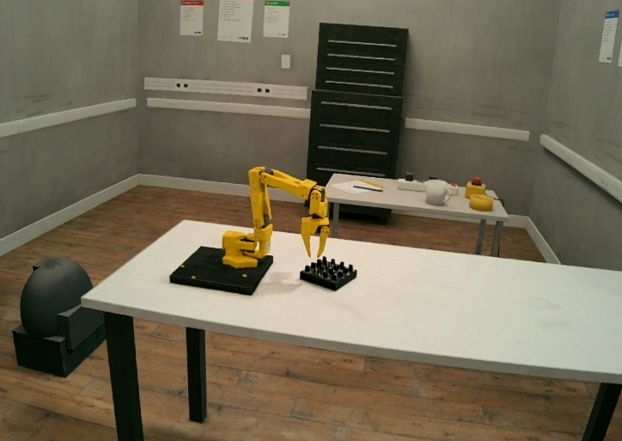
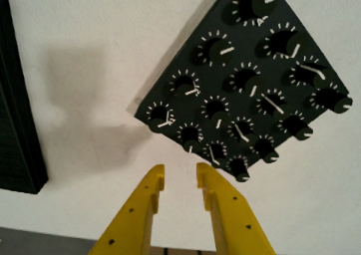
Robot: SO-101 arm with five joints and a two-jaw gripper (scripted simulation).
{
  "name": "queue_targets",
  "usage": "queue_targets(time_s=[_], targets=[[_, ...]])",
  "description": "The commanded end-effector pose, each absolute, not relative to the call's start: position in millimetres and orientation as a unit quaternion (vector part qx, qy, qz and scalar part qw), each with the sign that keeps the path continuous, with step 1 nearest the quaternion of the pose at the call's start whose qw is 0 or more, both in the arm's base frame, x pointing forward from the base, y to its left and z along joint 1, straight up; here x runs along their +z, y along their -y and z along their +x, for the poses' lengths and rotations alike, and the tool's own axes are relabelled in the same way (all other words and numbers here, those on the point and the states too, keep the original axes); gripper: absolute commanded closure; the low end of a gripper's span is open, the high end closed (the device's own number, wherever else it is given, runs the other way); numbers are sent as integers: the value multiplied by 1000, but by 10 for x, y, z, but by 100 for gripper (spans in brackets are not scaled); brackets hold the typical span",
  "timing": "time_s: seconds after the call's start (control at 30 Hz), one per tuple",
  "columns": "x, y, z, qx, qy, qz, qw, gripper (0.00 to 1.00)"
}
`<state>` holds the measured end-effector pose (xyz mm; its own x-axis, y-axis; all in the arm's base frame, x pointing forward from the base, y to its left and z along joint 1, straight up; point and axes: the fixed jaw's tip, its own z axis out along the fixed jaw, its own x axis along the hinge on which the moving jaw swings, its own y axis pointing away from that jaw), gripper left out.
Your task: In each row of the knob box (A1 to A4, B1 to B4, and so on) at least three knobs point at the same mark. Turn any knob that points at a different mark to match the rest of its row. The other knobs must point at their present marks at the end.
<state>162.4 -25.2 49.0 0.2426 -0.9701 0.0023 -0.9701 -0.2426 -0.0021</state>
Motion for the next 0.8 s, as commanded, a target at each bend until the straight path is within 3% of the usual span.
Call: queue_targets(time_s=[0.0,0.77], targets=[[501,272,1617,-2,-634,-774,1,90],[628,627,1617,-6,-887,-462,5,81]])
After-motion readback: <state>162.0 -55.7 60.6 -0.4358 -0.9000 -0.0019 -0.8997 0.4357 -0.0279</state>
